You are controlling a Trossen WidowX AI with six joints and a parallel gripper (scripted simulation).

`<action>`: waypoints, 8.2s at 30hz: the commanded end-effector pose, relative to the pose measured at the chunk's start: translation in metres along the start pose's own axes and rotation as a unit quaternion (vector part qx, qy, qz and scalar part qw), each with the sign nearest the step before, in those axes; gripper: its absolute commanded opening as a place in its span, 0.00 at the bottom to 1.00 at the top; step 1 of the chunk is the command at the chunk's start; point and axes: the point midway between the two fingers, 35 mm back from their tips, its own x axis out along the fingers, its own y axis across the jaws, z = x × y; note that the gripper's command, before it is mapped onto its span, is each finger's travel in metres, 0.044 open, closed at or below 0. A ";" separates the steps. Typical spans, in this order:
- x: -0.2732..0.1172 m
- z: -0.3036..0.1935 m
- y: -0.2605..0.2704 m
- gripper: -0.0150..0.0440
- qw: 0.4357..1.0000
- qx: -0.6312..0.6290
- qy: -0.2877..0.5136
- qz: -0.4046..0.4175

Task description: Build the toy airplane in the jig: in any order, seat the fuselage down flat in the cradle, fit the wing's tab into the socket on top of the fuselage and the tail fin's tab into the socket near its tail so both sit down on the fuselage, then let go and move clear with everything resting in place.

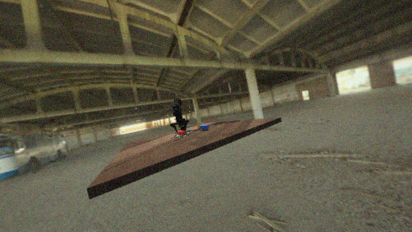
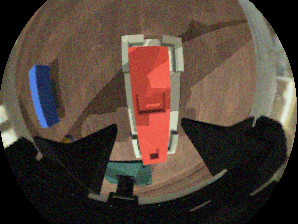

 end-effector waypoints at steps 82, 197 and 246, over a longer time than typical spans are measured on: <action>0.020 0.062 0.239 1.00 1.000 0.000 -0.012 0.007; -0.077 0.060 0.079 0.25 0.885 0.466 -0.013 0.004; -0.058 0.025 -0.001 0.59 0.717 0.697 -0.012 0.002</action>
